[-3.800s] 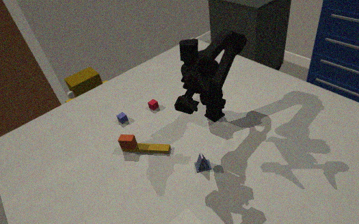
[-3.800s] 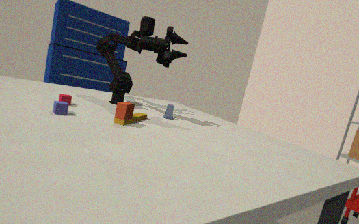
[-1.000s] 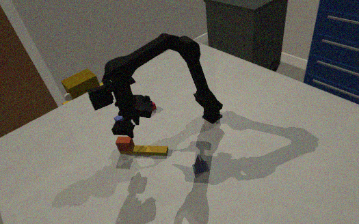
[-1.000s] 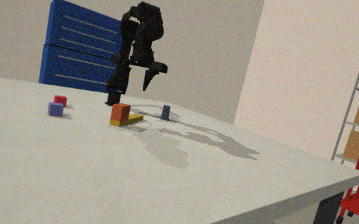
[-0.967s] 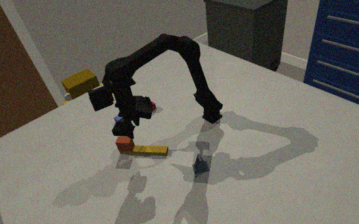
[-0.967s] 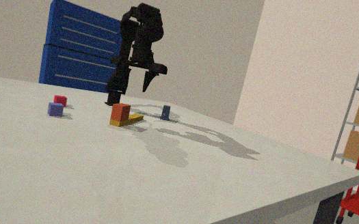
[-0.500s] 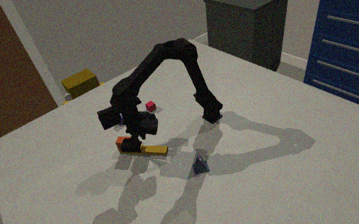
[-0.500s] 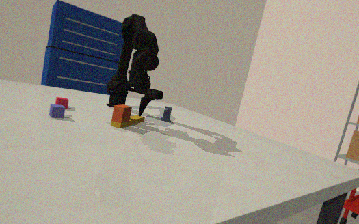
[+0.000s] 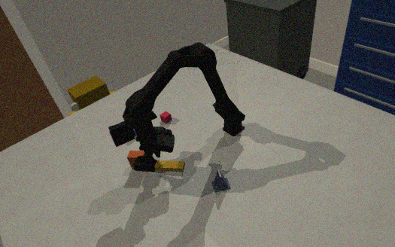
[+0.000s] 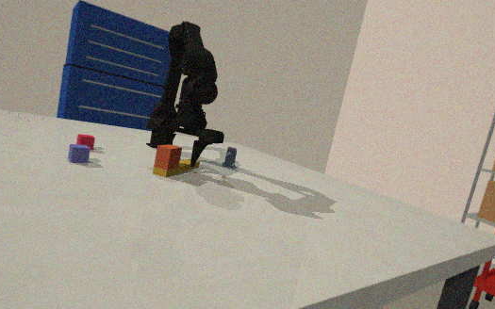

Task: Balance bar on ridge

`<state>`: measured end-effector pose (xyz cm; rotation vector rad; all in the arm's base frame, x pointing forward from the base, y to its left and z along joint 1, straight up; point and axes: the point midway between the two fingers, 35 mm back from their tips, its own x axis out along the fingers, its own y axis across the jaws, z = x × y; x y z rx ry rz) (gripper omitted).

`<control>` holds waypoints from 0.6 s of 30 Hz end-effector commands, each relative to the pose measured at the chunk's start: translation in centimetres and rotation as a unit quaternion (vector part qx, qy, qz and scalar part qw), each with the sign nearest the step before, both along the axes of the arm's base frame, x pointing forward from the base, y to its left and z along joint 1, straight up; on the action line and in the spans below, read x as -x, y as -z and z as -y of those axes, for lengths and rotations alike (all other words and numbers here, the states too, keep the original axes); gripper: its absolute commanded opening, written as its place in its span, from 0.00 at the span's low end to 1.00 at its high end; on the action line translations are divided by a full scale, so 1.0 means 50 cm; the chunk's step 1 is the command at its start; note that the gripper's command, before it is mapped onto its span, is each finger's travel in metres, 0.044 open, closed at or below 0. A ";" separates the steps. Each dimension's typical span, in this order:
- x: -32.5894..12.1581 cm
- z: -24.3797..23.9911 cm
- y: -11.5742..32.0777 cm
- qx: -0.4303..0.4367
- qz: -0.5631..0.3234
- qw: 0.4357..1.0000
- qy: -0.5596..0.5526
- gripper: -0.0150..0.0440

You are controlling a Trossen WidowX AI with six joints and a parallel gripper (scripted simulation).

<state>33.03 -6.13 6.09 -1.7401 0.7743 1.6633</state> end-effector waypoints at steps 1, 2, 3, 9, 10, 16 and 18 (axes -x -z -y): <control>0.004 0.000 0.018 0.001 -0.006 1.000 -0.003 0.79; 0.004 0.000 0.021 0.001 -0.006 1.000 -0.003 0.79; 0.004 0.000 0.022 0.001 -0.006 1.000 -0.003 0.79; 0.004 0.000 0.023 0.001 -0.006 1.000 -0.003 0.79; 0.004 0.000 0.023 0.001 -0.006 1.000 -0.003 0.79; 0.004 0.000 0.023 0.001 -0.006 1.000 -0.003 0.79; 0.004 0.000 0.023 0.001 -0.006 1.000 -0.003 0.79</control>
